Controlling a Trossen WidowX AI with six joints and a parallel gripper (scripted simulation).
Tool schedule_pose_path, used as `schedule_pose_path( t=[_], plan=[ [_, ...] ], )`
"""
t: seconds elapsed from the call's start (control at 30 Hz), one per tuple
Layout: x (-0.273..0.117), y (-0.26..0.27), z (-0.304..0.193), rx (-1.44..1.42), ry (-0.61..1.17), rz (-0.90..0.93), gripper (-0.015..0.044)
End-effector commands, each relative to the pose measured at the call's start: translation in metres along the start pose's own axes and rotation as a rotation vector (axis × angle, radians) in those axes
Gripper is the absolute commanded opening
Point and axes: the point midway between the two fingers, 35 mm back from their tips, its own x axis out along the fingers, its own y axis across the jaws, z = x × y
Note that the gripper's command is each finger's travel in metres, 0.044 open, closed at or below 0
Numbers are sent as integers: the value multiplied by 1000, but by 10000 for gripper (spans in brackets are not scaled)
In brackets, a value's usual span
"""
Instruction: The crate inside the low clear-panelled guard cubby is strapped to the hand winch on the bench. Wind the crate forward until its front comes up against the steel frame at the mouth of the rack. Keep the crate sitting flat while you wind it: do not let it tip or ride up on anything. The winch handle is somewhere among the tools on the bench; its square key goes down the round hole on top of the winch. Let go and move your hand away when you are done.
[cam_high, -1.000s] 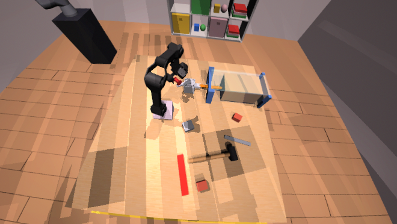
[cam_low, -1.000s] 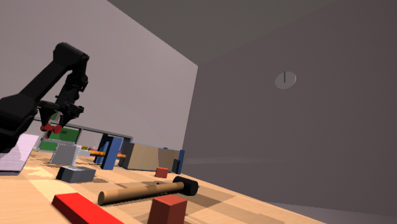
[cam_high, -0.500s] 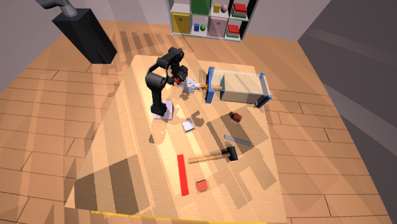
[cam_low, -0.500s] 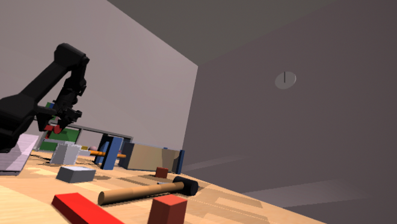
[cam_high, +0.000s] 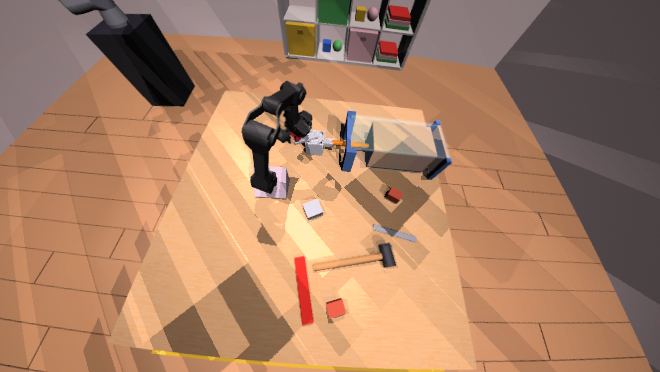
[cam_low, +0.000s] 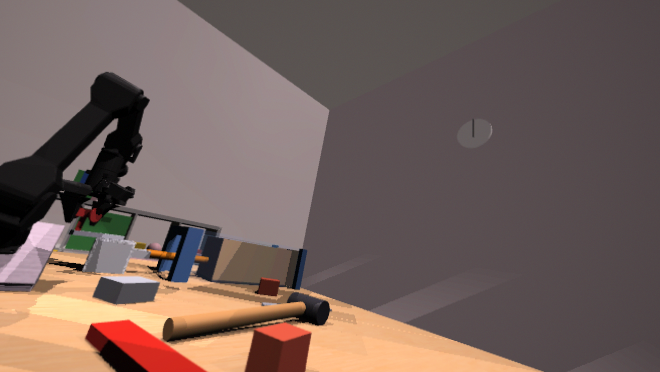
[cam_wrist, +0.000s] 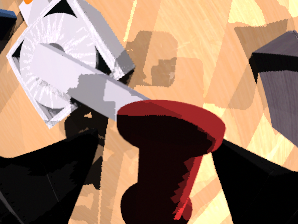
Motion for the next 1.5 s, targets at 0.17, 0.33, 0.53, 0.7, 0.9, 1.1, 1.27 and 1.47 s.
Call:
schedule_pose_path(
  t=[0.17,0.33,0.53,0.7,0.9,1.1,1.27,1.47],
  plan=[
    [0,0,0,0,0,0,151],
    [0,0,0,0,0,0,20],
    [0,0,0,0,0,0,0],
    [3,-1,1,-5,-9,-6,0],
    [3,-2,2,-5,-9,-6,0],
    [3,-3,5,-5,-9,-6,0],
    [3,-4,8,-5,-9,-6,0],
    [3,-7,14,-5,-10,-7,0]
  ],
)
